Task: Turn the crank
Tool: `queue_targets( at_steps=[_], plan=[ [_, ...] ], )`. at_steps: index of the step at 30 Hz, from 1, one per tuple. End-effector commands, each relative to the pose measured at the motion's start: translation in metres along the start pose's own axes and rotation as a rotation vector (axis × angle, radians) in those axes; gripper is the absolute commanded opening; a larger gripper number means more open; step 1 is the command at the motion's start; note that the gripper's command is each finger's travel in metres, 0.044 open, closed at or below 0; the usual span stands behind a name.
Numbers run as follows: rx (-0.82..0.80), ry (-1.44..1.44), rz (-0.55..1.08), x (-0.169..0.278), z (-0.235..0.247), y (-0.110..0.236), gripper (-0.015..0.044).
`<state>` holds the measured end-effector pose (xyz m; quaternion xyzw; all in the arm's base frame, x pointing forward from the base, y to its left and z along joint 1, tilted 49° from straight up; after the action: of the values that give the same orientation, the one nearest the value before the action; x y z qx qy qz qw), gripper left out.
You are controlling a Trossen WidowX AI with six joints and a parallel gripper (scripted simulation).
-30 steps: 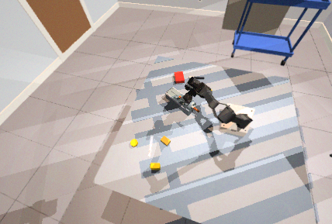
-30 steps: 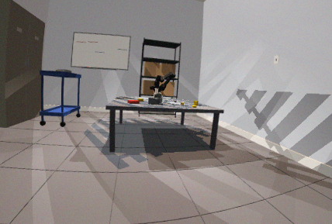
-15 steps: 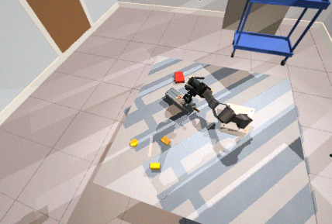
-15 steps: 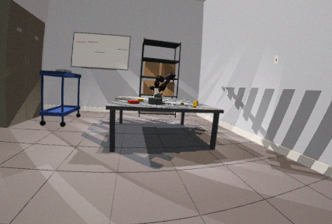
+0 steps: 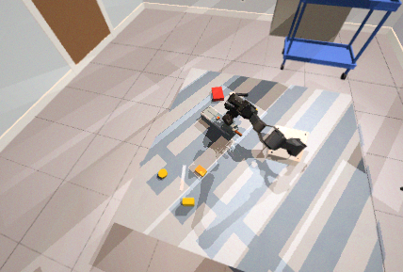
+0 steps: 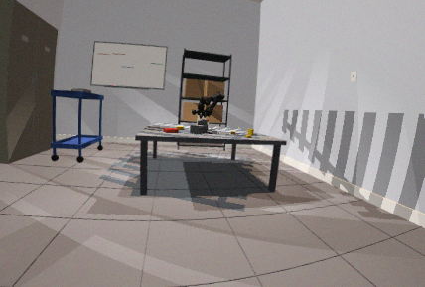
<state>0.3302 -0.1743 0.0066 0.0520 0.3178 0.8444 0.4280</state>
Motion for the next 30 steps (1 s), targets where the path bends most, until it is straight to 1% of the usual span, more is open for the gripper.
queue_targets(
  at_steps=[1, 12, 28, 29, 30],
  plan=[
    [0.001, 0.000, 0.000, 0.0000, -0.0001, 0.0000, 0.0000],
    [0.000, 0.000, 0.000, 0.0000, 0.0000, 0.0000, 0.0000],
    [0.000, 0.000, 0.000, 0.0000, 0.0000, 0.0000, 0.0420],
    [0.000, 0.000, 0.000, 0.0000, 0.0000, 0.0000, 0.0440],
    [0.000, 0.000, 0.000, 0.0000, 0.0000, 0.0000, 0.0440]
  ],
)
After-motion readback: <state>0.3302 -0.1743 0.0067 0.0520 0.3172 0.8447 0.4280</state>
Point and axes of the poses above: the point midway between the two fingers, 35 mm back from their tips, its own y axis back along the fingers, its own z axis across the jaws, x = y × z, the point moved 8 cm from there along y, back along the fingers, and after that the axes turned 1 degree about -y, right-handed, at the moved point
